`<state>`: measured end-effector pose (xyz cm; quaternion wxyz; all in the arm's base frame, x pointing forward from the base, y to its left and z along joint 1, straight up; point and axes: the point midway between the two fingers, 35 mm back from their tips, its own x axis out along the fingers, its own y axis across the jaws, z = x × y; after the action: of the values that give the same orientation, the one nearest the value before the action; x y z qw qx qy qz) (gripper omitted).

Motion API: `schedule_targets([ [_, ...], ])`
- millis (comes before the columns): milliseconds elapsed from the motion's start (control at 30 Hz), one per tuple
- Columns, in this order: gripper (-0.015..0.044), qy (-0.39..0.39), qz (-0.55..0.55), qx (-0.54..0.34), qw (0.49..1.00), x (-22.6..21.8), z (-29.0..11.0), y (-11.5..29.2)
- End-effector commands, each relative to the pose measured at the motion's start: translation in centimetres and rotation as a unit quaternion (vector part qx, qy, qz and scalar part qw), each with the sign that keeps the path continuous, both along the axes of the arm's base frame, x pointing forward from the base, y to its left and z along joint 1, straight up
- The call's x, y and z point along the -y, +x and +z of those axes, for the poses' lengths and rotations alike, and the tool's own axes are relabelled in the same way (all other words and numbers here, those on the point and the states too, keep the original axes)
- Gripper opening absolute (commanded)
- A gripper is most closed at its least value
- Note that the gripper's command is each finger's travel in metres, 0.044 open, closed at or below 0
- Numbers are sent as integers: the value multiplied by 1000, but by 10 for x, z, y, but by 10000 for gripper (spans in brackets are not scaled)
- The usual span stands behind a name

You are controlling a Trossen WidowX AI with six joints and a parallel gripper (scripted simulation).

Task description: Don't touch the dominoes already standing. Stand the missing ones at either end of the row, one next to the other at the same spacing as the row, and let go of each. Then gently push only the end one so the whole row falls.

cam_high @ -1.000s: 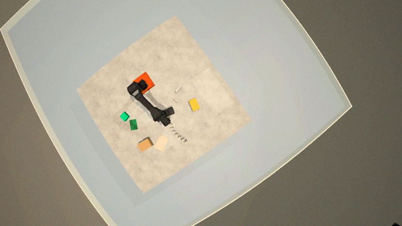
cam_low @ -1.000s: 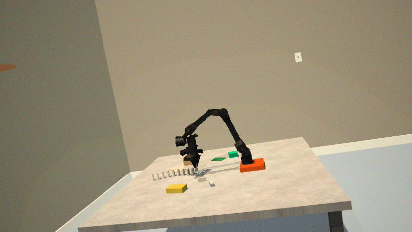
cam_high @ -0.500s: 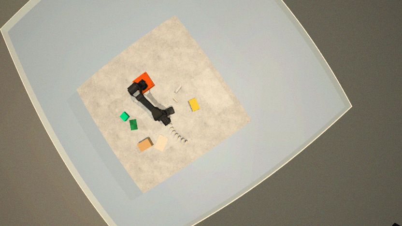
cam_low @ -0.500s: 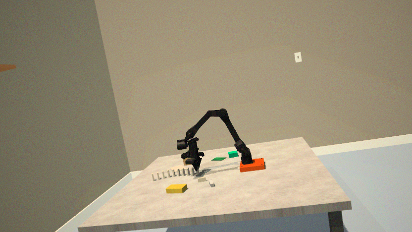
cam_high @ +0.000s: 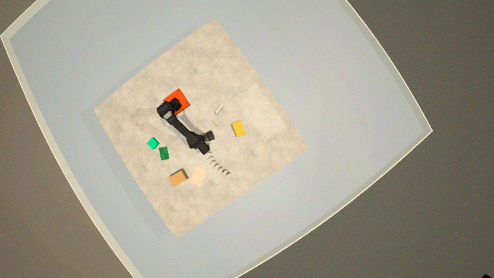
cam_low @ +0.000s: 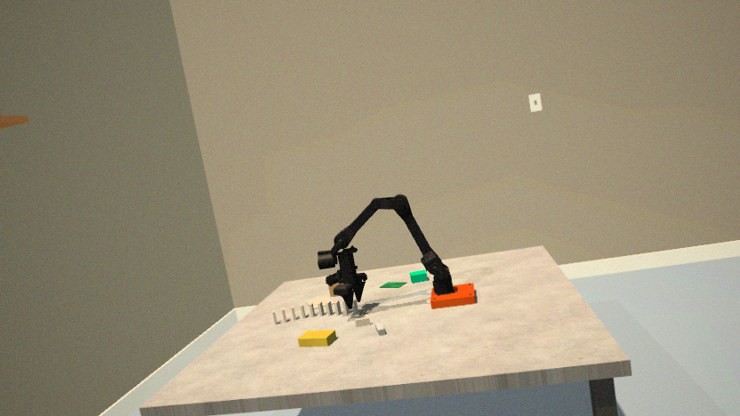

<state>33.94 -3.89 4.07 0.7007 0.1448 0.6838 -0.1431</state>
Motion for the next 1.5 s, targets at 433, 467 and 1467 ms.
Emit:
schedule_targets([
  [433, 440, 0, 0, 0, 1000, 0, 129, -3],
  [467, 440, 0, 0, 0, 1000, 0, 129, -3],
  [1467, 440, 2, 199, 0, 980, -157, 18, -5],
])
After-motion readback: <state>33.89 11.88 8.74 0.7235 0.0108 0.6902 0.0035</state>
